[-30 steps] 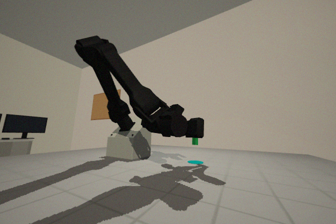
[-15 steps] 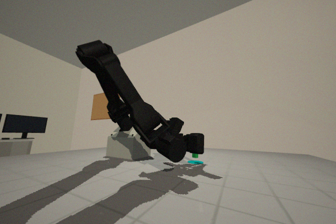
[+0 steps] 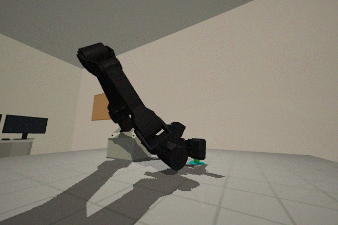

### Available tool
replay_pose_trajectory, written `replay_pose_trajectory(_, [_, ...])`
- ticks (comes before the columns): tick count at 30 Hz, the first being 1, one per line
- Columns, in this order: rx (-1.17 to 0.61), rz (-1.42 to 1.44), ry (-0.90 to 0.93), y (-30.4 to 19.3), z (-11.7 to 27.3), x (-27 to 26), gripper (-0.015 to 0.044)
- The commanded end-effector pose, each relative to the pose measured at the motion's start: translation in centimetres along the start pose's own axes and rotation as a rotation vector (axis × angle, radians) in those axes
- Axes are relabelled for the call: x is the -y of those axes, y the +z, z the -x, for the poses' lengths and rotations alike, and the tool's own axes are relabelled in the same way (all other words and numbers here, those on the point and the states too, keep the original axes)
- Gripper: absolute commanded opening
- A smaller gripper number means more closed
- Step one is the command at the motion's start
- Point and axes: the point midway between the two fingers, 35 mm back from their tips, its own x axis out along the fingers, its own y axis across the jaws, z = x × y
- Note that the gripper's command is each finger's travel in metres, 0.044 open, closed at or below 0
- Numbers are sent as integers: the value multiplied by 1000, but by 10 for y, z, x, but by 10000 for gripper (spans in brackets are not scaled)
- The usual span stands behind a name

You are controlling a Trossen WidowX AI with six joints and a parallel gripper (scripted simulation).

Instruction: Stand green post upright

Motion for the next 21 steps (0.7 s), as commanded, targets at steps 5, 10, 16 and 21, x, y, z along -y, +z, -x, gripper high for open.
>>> replay_pose_trajectory(5, [1,2,2,-1,-1,-1,206])
replay_pose_trajectory(10, [1,2,2,-1,-1,-1,337])
replay_pose_trajectory(16, [1,3,2,9,0,1,400])
replay_pose_trajectory(21, [3,6,2,45,4,3,400])
